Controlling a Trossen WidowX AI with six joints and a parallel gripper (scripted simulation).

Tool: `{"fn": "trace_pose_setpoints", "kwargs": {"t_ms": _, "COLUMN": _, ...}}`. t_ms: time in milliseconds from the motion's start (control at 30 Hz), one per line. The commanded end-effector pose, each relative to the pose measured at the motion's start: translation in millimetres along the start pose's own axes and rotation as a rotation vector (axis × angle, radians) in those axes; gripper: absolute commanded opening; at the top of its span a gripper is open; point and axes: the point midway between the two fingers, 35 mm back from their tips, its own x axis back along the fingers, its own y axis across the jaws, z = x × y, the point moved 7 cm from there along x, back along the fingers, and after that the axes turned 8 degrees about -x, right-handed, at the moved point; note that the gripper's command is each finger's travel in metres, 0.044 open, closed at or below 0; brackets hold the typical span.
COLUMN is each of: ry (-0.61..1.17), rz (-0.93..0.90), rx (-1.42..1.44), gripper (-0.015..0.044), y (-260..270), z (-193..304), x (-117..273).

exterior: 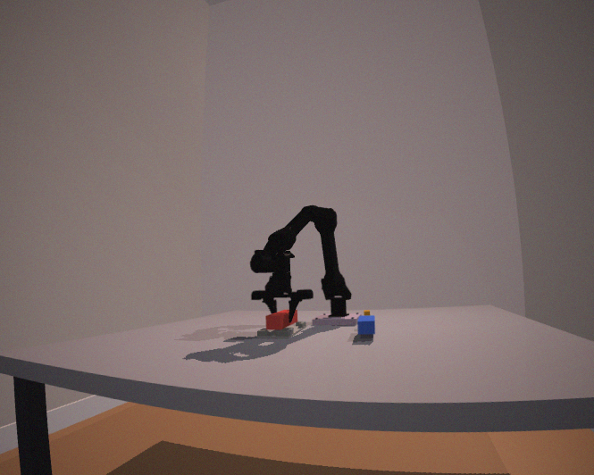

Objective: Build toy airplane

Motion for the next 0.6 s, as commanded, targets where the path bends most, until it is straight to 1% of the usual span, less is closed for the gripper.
{"fn": "trace_pose_setpoints", "kwargs": {"t_ms": 0, "ry": -0.001, "rz": 0.000, "rx": 0.000, "gripper": 0.0045, "y": 0.0, "z": -0.1, "x": 0.6}}
{"fn": "trace_pose_setpoints", "kwargs": {"t_ms": 500, "ry": -0.001, "rz": 0.000, "rx": 0.000, "gripper": 0.0439, "y": 0.0, "z": -0.1, "x": 0.6}}
{"fn": "trace_pose_setpoints", "kwargs": {"t_ms": 567, "ry": -0.001, "rz": 0.000, "rx": 0.000, "gripper": 0.0440, "y": 0.0, "z": -0.1, "x": 0.6}}
